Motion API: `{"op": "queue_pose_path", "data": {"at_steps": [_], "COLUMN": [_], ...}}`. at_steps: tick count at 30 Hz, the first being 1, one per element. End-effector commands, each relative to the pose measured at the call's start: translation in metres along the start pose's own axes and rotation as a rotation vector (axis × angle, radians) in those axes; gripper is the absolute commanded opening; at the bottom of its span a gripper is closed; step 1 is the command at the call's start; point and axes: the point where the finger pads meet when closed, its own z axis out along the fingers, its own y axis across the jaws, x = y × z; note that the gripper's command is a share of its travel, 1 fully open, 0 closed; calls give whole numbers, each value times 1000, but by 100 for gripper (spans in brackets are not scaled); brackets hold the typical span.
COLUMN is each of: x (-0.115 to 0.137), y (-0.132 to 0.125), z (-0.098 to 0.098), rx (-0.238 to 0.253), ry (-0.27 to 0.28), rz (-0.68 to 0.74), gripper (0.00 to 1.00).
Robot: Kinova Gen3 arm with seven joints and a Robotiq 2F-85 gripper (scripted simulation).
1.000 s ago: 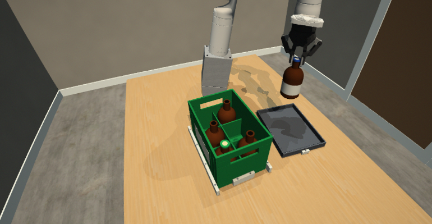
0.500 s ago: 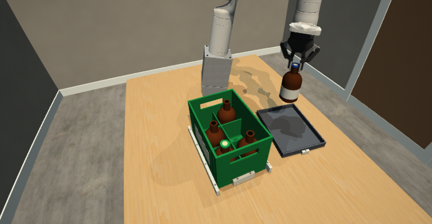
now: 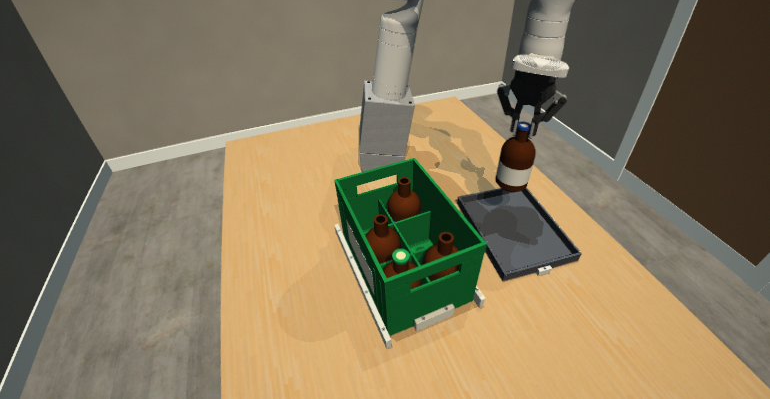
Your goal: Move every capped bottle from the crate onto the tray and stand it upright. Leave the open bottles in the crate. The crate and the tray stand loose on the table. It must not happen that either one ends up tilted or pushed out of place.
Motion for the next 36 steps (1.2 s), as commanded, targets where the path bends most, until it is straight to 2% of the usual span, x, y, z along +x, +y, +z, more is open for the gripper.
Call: {"op": "queue_pose_path", "data": {"at_steps": [1,31,36], "x": [0,-5,-1], "y": [0,0,0], "z": [3,56,57], "rx": [1,-3,1], "ry": [1,-6,-1], "rz": [-1,-8,-1], "gripper": [0,0,0]}}
